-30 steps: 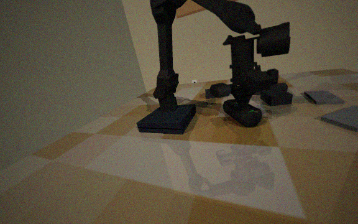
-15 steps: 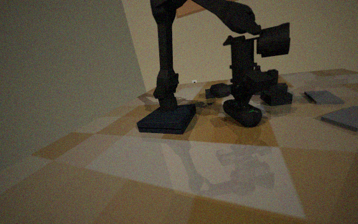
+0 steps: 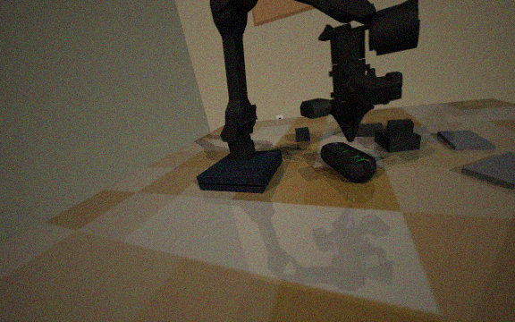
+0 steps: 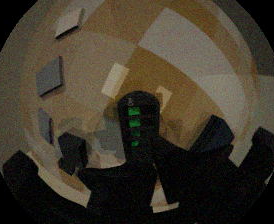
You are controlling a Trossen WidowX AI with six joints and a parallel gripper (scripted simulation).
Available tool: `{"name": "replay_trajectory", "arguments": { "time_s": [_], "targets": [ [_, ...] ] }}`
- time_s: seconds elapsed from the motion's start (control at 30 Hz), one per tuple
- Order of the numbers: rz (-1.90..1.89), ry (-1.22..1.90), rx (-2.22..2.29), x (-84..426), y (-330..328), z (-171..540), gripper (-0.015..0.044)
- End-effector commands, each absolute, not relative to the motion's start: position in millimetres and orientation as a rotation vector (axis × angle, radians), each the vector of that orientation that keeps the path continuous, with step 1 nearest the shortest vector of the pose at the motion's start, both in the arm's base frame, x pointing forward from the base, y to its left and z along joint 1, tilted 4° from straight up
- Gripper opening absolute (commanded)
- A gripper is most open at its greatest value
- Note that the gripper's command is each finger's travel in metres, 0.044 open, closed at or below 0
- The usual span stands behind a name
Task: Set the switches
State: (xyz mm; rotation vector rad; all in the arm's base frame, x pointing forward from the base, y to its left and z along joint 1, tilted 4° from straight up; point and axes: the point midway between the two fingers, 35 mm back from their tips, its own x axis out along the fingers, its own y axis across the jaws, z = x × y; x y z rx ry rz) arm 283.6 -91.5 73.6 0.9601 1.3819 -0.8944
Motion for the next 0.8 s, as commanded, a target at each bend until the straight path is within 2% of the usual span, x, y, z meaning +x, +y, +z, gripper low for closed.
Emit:
{"name": "replay_trajectory", "arguments": {
  "time_s": [0.0, 0.17, 0.77],
  "targets": [
    [-0.897, 1.399, 0.956, 280.9, -85.9, 75.3, 0.0],
    [-0.895, 1.401, 0.958, 277.6, -59.8, 79.4, 0.0],
    [-0.899, 1.399, 0.961, 279.4, -59.0, 79.8, 0.0]
  ]
}}
